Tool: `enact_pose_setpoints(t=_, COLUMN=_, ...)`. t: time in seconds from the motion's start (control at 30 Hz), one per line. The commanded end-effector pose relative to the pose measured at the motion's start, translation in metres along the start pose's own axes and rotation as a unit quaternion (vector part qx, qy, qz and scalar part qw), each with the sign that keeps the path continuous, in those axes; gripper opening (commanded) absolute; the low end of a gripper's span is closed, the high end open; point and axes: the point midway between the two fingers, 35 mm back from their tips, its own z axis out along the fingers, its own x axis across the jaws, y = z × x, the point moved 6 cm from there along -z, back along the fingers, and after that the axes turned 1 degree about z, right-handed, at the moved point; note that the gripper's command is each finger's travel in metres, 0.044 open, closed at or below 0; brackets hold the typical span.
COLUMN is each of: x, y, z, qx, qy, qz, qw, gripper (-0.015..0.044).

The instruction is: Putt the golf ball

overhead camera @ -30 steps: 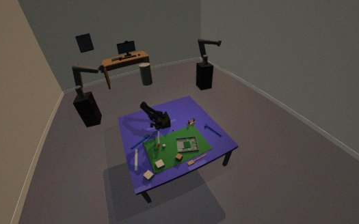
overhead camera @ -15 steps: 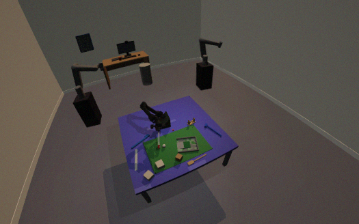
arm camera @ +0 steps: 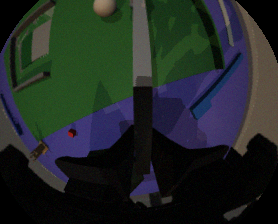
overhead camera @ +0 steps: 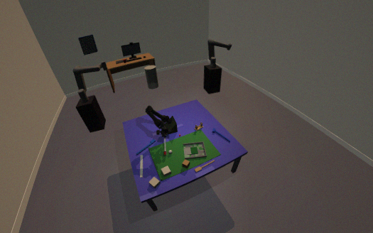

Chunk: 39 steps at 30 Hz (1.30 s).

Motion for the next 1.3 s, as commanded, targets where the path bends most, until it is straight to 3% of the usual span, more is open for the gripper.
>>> enact_pose_setpoints(t=0.0, x=0.0, y=0.0, z=0.0, qx=0.0, qy=0.0, qz=0.001, qw=1.0, gripper=0.0)
enact_pose_setpoints(t=0.63, x=-0.026, y=0.002, z=0.003, qx=0.0, qy=-0.001, qz=-0.002, qw=1.0, gripper=0.0)
enact_pose_setpoints(t=0.97, x=0.098, y=0.0, z=0.002, qx=-0.003, qy=0.002, qz=0.001, qw=1.0, gripper=0.0)
enact_pose_setpoints(t=1.27, x=0.108, y=-0.001, z=-0.015, qx=-0.003, qy=0.001, qz=0.001, qw=1.0, gripper=0.0)
